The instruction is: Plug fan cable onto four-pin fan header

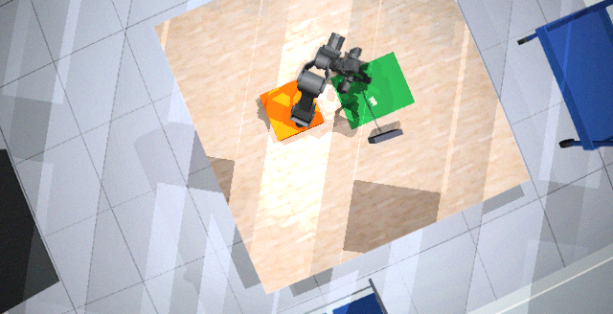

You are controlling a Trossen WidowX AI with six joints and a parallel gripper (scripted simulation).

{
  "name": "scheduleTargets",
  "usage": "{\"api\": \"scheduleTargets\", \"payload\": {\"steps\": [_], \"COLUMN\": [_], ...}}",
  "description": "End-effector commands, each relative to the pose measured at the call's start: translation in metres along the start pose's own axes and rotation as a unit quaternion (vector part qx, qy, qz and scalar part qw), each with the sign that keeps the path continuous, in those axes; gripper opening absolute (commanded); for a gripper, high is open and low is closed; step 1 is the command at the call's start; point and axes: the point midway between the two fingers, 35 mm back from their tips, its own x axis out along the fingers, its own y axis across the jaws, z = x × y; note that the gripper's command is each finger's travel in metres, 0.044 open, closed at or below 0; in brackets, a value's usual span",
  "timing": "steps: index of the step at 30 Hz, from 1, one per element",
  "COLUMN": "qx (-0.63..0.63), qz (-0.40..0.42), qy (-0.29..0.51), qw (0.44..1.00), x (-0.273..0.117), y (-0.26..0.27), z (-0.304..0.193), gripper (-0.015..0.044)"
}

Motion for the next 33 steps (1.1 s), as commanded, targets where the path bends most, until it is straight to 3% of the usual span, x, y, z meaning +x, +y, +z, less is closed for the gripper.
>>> {"api": "scheduleTargets", "payload": {"steps": [1, 33], "qx": [0.002, 0.002], "qz": [-0.001, -0.001], "qy": [-0.003, -0.003], "qw": [1.000, 1.000], "x": [0.001, 0.012], "y": [0.000, 0.000], "z": [-0.003, -0.030], "gripper": [0.0000, 0.0000]}}
